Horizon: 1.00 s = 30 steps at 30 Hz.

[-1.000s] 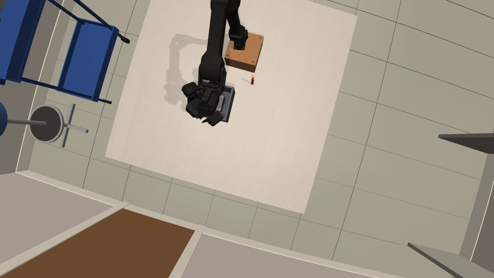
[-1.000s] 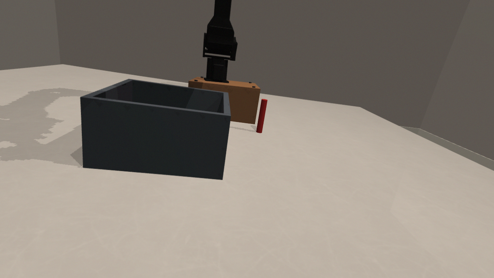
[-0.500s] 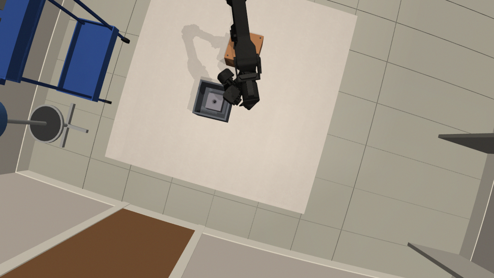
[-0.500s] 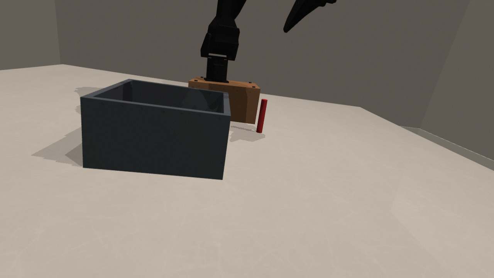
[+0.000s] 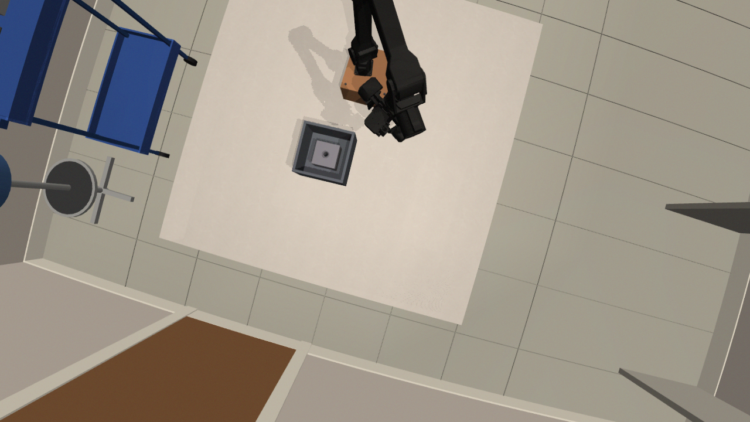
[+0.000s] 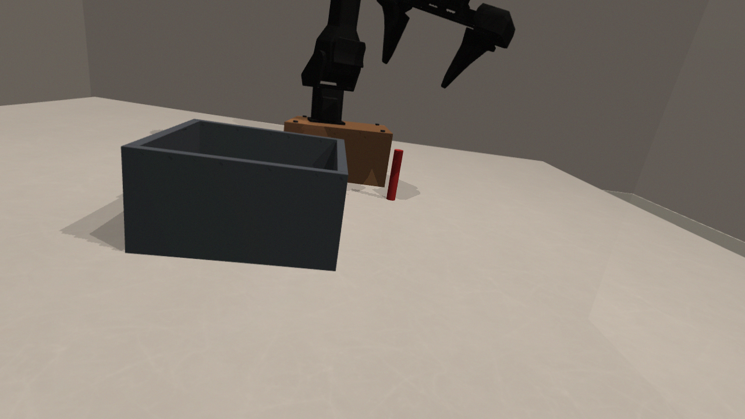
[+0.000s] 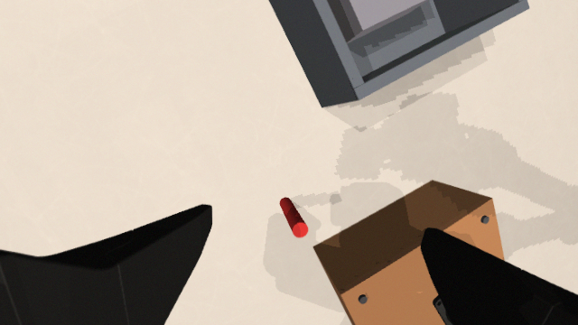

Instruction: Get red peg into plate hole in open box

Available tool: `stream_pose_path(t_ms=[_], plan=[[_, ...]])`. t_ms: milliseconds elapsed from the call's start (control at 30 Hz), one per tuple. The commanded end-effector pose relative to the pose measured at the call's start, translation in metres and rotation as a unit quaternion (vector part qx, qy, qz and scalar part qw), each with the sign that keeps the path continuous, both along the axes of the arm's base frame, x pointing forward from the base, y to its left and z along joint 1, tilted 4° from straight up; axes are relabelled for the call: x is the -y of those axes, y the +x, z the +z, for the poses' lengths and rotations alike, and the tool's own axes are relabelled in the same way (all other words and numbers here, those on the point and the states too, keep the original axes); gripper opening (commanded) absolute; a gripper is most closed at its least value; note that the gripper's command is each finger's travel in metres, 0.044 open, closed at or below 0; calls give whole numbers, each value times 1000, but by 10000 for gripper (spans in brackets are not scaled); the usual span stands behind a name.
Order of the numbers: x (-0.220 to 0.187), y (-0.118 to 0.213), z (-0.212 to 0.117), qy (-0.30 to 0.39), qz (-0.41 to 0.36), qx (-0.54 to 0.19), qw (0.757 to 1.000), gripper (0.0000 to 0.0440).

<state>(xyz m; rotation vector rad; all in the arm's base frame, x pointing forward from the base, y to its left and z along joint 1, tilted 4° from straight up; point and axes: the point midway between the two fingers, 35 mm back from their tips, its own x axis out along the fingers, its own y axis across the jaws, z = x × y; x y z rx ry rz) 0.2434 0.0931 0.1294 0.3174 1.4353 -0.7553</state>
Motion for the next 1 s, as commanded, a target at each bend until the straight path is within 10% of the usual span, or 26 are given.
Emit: stream_pose_path(t_ms=[0,967], plan=[[-5,-19,-9,-4,-11,-27,1000,440],[-5,-59,-115,-20,-24,-73,997,440]])
